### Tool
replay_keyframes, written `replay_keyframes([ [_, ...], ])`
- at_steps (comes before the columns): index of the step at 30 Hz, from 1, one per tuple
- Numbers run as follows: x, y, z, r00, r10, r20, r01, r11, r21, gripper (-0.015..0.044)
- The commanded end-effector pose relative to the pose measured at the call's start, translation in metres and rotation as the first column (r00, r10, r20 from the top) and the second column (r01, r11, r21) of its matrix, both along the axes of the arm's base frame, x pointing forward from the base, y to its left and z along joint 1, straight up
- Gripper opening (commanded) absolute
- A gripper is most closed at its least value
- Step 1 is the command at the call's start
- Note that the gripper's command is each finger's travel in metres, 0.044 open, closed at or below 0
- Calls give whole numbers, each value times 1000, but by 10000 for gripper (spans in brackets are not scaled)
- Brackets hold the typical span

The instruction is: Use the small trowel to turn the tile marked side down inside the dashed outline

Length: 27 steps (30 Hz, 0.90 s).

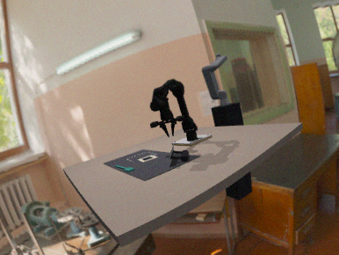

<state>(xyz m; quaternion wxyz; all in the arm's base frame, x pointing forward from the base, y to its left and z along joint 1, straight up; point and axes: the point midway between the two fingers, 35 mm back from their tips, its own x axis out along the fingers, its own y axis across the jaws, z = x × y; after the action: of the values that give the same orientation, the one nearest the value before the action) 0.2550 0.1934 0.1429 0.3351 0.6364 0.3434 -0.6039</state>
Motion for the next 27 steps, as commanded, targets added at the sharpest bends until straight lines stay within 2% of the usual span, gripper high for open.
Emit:
replay_keyframes([
  [1,-3,-1,-3,999,-33,-12,33,999,-21,100],
  [11,-2,0,-3,1000,-21,-8,21,1000,-12,100],
  [27,-1,1,-29,1000,-25,-10,25,1000,-17,100],
])
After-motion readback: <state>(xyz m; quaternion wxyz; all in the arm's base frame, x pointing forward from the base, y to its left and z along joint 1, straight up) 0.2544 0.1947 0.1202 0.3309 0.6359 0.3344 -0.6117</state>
